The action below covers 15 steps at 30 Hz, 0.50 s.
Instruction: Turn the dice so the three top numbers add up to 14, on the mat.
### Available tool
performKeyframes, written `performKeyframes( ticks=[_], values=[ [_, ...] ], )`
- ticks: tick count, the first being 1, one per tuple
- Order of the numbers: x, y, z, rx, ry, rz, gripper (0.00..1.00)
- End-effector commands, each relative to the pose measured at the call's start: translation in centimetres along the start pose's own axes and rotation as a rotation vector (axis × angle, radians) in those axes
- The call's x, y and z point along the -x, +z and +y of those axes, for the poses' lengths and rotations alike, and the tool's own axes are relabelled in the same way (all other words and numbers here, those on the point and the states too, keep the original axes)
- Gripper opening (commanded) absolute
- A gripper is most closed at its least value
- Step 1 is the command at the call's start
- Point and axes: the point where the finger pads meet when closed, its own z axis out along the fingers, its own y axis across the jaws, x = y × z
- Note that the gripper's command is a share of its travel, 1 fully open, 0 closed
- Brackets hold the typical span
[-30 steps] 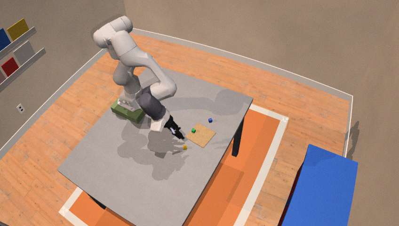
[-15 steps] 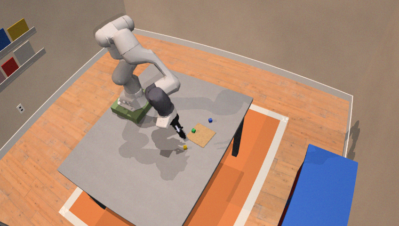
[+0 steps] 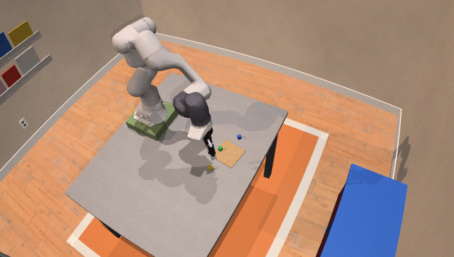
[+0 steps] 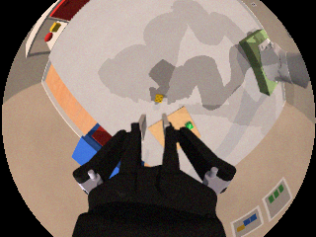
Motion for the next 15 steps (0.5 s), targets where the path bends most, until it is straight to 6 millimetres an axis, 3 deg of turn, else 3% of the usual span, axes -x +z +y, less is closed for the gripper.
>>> performKeyframes(
  ticks=[1,6,7,15],
  values=[
    [-0.25,0.15,0.62,0.015,0.137,0.075,0.21],
    [-0.02,-0.05,0.59,0.015,0.138,0.117,0.21],
    [-0.02,-0.05,0.59,0.015,0.138,0.117,1.00],
    [-0.02,-0.05,0.59,0.015,0.138,0.117,1.00]
  ],
)
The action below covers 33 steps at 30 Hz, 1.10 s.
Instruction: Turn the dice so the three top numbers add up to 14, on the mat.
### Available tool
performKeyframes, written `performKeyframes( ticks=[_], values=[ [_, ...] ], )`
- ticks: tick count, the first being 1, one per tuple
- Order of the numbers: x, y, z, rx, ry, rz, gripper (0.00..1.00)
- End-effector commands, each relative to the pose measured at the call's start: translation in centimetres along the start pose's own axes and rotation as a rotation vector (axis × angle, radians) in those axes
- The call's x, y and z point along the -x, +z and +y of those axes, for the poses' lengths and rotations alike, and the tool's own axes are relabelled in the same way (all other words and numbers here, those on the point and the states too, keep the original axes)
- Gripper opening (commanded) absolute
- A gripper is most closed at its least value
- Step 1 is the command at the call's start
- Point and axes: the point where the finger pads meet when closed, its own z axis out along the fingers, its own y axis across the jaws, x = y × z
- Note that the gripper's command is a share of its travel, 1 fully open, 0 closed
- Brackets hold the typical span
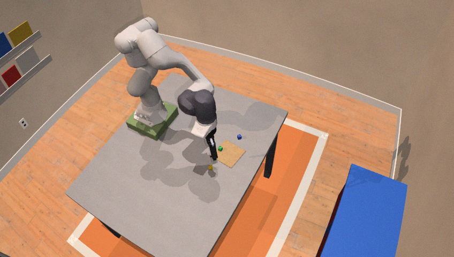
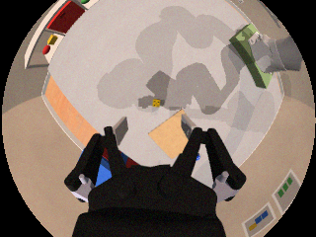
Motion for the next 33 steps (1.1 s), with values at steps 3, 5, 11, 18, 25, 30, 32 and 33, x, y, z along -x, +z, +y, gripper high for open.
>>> performKeyframes(
  ticks=[3,5,11,18,25,30,32,33],
  values=[
    [0.0,0.1,0.2,0.002,0.062,0.014,1.00],
    [-0.2,1.0,0.3,0.003,0.083,0.013,1.00],
    [-1.5,4.4,0.6,0.001,0.169,0.014,1.00],
    [-1.5,4.4,0.6,0.001,0.169,0.014,0.21],
    [-1.5,4.4,0.6,0.001,0.169,0.014,0.21],
    [-1.5,4.4,0.6,0.001,0.169,0.014,0.21],
    [-1.5,4.4,0.6,0.001,0.169,0.014,0.21],
    [-1.5,4.4,0.6,0.001,0.169,0.014,0.21]
  ],
)
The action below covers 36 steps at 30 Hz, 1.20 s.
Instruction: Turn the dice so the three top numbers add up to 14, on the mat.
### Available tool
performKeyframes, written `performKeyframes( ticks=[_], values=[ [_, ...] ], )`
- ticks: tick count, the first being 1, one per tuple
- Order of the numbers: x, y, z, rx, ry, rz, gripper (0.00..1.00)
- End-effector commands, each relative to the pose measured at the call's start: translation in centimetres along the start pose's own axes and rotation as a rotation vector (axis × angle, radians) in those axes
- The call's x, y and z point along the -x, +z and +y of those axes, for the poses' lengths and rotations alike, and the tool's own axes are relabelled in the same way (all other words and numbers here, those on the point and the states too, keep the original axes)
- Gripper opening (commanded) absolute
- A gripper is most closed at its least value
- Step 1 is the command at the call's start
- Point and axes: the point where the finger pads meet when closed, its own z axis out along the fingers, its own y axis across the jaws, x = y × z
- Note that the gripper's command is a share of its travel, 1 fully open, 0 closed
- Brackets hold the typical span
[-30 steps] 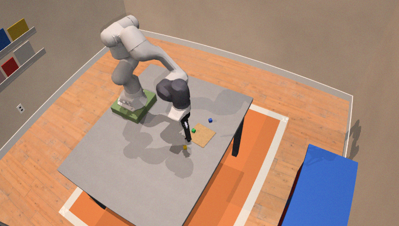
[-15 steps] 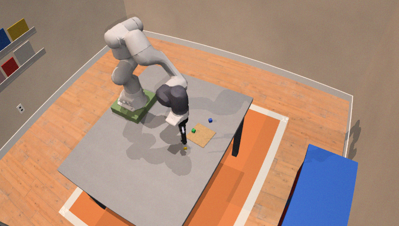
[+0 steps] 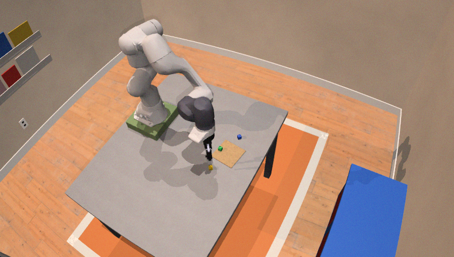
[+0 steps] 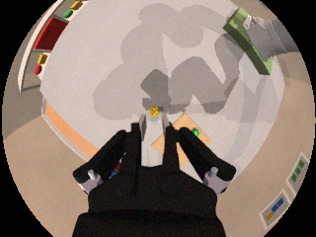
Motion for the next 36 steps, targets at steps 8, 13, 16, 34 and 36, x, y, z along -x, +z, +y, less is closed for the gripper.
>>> performKeyframes(
  ticks=[8,13,16,34,36],
  values=[
    [-0.1,0.1,0.0,0.000,0.013,0.000,0.21],
    [-0.1,0.1,0.0,0.000,0.013,0.000,0.21],
    [-0.1,0.1,0.0,0.000,0.013,0.000,0.21],
    [-0.1,1.2,0.0,0.000,0.013,0.000,0.21],
    [-0.1,1.3,0.0,0.000,0.013,0.000,0.21]
  ],
)
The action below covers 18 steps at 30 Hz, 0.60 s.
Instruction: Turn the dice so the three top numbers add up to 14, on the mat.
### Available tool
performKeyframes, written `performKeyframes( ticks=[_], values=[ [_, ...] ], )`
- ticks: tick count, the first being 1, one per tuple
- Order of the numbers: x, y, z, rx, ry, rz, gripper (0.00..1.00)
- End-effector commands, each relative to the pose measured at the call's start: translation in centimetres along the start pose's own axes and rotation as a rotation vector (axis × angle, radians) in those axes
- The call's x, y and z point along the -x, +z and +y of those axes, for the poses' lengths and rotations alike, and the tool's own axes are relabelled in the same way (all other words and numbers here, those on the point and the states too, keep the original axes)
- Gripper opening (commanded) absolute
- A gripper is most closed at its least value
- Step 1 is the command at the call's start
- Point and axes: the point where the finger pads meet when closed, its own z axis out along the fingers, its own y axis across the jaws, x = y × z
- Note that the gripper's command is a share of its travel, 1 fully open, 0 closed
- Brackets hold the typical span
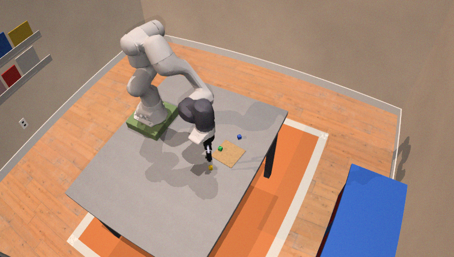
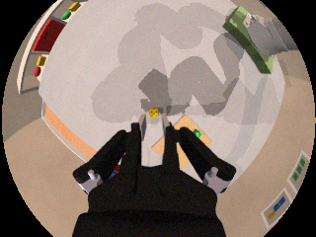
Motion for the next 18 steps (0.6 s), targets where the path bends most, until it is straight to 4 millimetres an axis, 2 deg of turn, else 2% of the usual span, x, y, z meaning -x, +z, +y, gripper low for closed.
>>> performKeyframes(
  ticks=[1,18],
  values=[
    [0.0,0.3,-0.1,-0.001,-0.001,-0.004,0.21],
    [0.0,2.6,-0.1,-0.001,-0.001,-0.004,0.21]
  ],
)
